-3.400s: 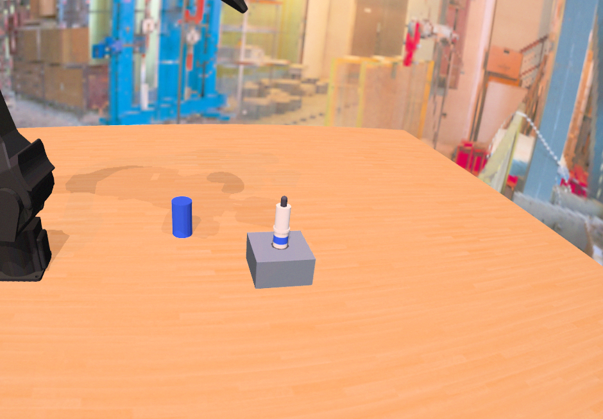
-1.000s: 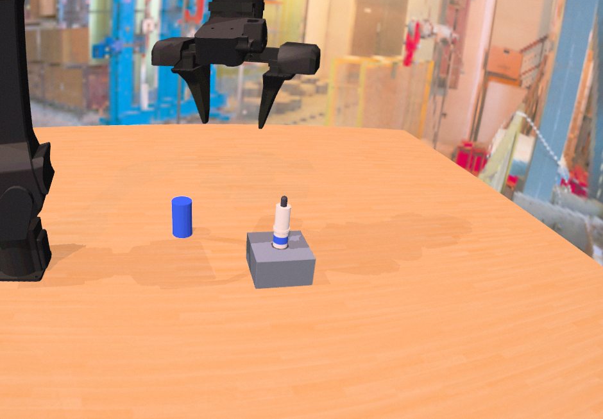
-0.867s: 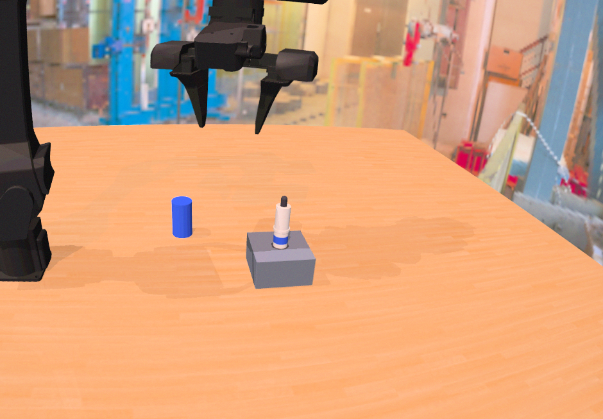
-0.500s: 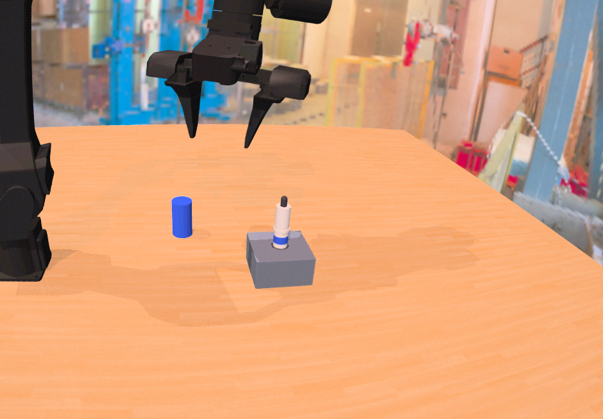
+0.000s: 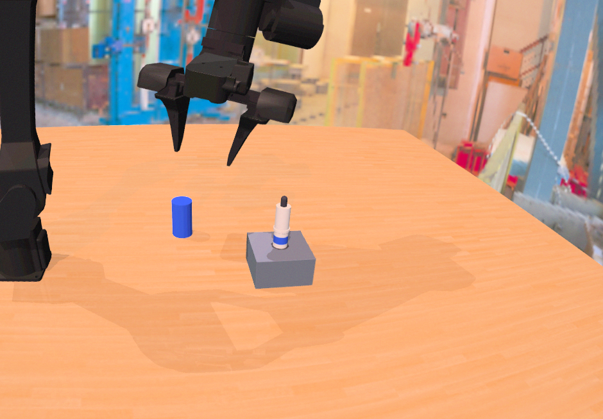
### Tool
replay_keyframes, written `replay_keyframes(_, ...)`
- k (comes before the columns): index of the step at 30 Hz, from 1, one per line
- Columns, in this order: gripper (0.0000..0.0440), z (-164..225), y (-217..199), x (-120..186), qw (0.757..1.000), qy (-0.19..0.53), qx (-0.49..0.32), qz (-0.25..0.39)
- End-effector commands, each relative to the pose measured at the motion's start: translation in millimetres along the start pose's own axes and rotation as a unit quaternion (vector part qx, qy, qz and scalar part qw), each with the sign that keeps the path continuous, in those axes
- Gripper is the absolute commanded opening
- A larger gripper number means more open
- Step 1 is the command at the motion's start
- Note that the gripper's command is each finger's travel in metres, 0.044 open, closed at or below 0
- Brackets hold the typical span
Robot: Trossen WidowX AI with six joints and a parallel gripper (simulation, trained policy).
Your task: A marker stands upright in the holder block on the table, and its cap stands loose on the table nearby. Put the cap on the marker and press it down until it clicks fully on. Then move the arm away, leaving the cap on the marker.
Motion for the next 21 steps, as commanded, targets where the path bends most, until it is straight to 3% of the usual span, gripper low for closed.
replay_keyframes(1,0.0323,1,-3,-9,1.0,-0.012,0.003,0.01)
replay_keyframes(21,0.0309,8,-18,-46,0.998,-0.032,0.034,0.035)
Point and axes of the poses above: the point midway between the two fingers, 35 mm back from their tips, its own x axis back along the fingers, its own y axis across the jaws, z = x × y, the point moved 4 cm from there along x, back along the fingers, and after that the axes turned 13 degrees about -x, right-handed, at the moved point
